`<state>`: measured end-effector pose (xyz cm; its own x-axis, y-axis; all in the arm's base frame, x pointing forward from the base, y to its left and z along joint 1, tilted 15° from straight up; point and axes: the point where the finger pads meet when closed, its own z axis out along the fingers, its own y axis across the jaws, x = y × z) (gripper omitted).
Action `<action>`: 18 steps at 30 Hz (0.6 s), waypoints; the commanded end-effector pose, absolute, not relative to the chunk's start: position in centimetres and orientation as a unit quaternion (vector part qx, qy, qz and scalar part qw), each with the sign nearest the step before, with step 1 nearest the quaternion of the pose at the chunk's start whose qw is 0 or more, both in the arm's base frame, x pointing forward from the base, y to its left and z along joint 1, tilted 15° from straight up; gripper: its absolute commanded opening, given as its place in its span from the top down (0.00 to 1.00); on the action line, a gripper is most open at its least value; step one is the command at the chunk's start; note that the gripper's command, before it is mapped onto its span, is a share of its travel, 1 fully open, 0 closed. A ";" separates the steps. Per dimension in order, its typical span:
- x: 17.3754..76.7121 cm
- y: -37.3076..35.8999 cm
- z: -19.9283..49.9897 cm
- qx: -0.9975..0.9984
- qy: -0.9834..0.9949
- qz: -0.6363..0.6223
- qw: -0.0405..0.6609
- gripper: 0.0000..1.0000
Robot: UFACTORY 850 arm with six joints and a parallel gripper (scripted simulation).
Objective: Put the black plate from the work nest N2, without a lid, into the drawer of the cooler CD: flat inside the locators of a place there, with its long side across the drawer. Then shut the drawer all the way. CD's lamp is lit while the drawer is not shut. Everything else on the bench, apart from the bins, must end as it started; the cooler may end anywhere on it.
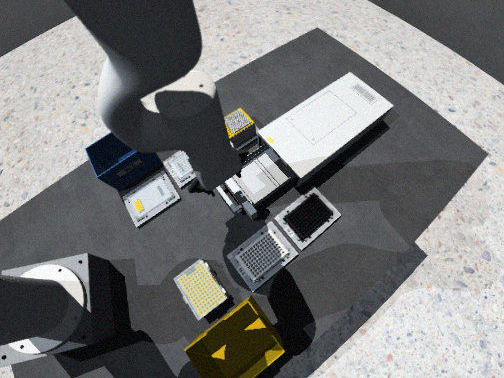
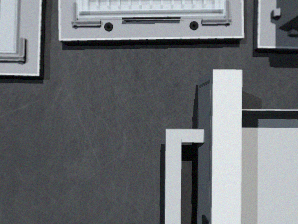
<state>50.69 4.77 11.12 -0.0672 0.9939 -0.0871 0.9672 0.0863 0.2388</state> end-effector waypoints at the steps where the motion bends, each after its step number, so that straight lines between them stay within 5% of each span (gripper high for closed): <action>1: 51.0 4.7 10.5 0.673 0.728 0.059 0.114 0.12; 18: 51.6 4.6 8.0 0.673 0.728 0.059 0.114 0.12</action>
<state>51.35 4.60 8.62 -0.0694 0.9942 -0.0823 0.9705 0.0864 0.2252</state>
